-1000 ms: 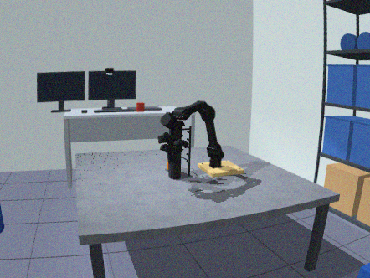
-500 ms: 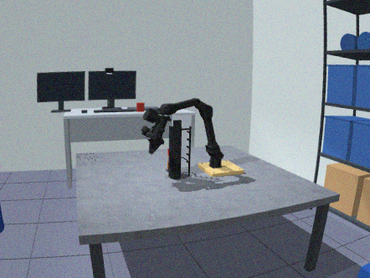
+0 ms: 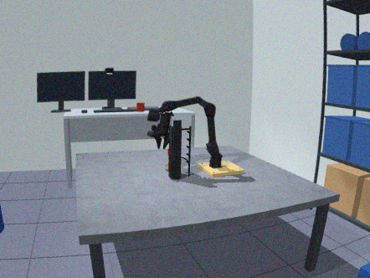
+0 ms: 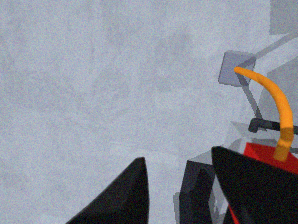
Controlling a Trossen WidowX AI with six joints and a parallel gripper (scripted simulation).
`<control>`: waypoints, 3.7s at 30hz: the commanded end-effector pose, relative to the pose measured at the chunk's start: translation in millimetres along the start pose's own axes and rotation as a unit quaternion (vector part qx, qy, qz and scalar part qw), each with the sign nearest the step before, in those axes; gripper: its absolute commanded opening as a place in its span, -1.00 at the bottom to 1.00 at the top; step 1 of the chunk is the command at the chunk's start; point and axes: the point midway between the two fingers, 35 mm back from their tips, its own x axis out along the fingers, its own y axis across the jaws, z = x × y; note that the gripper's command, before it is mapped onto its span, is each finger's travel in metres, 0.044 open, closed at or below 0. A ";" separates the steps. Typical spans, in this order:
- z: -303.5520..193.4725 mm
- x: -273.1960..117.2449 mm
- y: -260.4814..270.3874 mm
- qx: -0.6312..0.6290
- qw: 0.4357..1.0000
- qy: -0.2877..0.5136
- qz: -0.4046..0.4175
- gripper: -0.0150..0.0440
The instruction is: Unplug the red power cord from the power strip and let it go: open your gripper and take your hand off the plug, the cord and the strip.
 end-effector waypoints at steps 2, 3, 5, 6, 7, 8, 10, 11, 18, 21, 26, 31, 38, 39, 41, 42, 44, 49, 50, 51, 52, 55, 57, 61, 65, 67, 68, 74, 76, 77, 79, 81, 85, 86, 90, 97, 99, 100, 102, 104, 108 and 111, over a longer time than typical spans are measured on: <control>15.1 -6.8 -56.2 0.149 0.987 0.006 -0.066 0.05; 15.1 -6.8 -56.2 0.149 0.987 0.006 -0.066 0.05; 15.1 -6.8 -56.2 0.149 0.987 0.006 -0.066 0.05; 15.1 -6.8 -56.2 0.149 0.987 0.006 -0.066 0.05; 15.1 -6.8 -56.2 0.149 0.987 0.006 -0.066 0.05; 15.1 -6.8 -56.2 0.149 0.987 0.006 -0.066 0.05; 15.1 -6.8 -56.2 0.149 0.987 0.006 -0.066 0.05; 15.1 -6.8 -56.2 0.149 0.987 0.006 -0.066 0.05; 10.8 -6.6 -53.0 0.149 0.987 0.006 -0.066 0.05; 6.2 -6.5 -51.6 0.149 0.987 0.006 -0.066 0.05; -1.7 -6.5 -49.3 0.149 0.987 0.007 -0.066 0.05; -9.7 -6.5 -47.2 0.149 0.987 0.007 -0.066 0.05; -20.9 -6.5 -44.8 0.149 0.987 0.007 -0.065 0.05; -22.2 -6.5 -44.5 0.149 0.987 0.008 -0.065 0.05; -23.2 -6.5 -44.3 0.149 0.987 0.008 -0.065 0.05; -23.2 -6.3 -44.4 0.149 0.987 0.008 -0.065 0.05; -23.3 -5.1 -44.5 0.149 0.987 0.008 -0.065 0.05; -23.5 1.3 -45.3 0.149 0.987 0.008 -0.065 0.05; -23.5 2.9 -45.5 0.149 0.987 0.008 -0.065 0.05; -23.6 4.3 -45.7 0.149 0.987 0.008 -0.065 0.05; -23.6 5.1 -45.8 0.149 0.987 0.008 -0.065 0.05; -23.6 5.4 -45.9 0.149 0.987 0.008 -0.065 0.05; -24.0 3.1 -45.4 0.146 0.987 0.010 -0.066 -0.13; -24.0 3.1 -45.4 0.146 0.987 0.010 -0.066 -0.35; -24.0 3.1 -45.4 0.146 0.987 0.010 -0.066 -0.44; -24.0 3.1 -45.4 0.146 0.987 0.010 -0.066 -0.49; -23.8 3.1 -45.5 0.146 0.987 0.010 -0.066 -0.49; -17.3 3.1 -46.6 0.146 0.987 0.010 -0.066 -0.49; -14.2 3.2 -47.2 0.146 0.987 0.009 -0.066 -0.49; -12.7 3.2 -47.5 0.146 0.987 0.009 -0.066 -0.49; -9.6 3.2 -48.2 0.146 0.987 0.009 -0.066 -0.49; -6.5 3.1 -48.9 0.147 0.987 0.009 -0.066 -0.49; -0.3 3.0 -50.5 0.147 0.987 0.008 -0.066 -0.49; 1.2 3.0 -50.9 0.147 0.987 0.008 -0.066 -0.49; 7.4 2.7 -52.9 0.147 0.987 0.008 -0.066 -0.49; 17.8 1.7 -57.3 0.147 0.987 0.007 -0.066 -0.49; 20.6 1.3 -58.7 0.147 0.987 0.007 -0.066 -0.49; 22.1 1.1 -59.5 0.147 0.987 0.007 -0.066 -0.49; 24.9 0.6 -61.0 0.148 0.987 0.006 -0.066 -0.49; 27.7 0.2 -62.6 0.148 0.987 0.006 -0.066 -0.49; 20.4 1.5 -60.5 0.148 0.987 0.006 -0.066 -0.22; 13.9 2.6 -58.6 0.149 0.987 0.006 -0.066 0.04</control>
